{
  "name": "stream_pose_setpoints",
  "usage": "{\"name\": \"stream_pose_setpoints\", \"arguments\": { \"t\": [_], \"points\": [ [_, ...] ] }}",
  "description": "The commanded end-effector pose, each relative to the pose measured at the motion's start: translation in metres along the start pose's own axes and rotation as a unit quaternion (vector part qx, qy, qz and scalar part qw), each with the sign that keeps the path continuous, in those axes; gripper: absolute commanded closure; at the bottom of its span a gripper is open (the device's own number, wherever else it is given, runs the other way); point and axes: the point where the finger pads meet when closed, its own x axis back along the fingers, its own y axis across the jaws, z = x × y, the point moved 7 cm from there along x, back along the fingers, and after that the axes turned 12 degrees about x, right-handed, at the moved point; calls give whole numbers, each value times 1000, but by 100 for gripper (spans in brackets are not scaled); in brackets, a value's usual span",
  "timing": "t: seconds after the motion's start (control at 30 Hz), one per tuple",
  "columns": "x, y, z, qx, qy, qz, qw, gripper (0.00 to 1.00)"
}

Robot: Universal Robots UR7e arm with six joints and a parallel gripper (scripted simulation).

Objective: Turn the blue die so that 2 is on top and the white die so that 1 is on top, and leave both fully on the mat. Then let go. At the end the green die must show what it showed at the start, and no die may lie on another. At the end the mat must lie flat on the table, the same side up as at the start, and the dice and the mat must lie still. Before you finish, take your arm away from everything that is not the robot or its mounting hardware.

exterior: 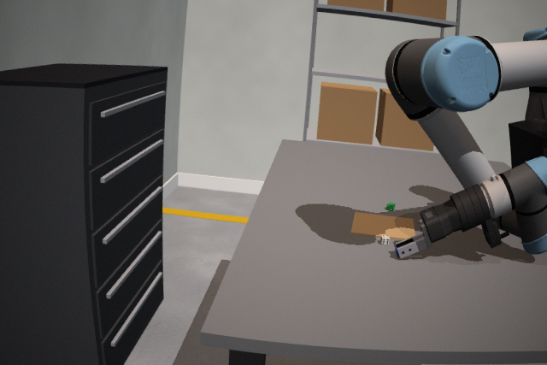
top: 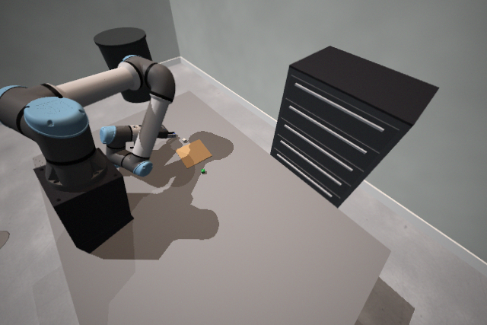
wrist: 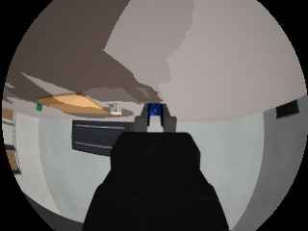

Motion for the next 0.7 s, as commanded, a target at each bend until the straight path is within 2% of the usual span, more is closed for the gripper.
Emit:
{"name": "stream_pose_setpoints", "arguments": {
  "t": [0.0,0.27,0.3,0.37,0.4,0.53,0.57,0.63,0.67],
  "points": [
    [0,0,0,0,0,0,1000,66],
    [0,0,0,0,0,0,1000,66],
    [0,0,0,0,0,0,1000,60],
    [0,0,0,0,0,0,1000,60],
    [0,0,0,0,0,0,1000,54],
    [0,0,0,0,0,0,1000,54],
    [0,0,0,0,0,0,1000,48],
    [0,0,0,0,0,0,1000,48],
    [0,0,0,0,0,0,1000,42]
  ]
}}
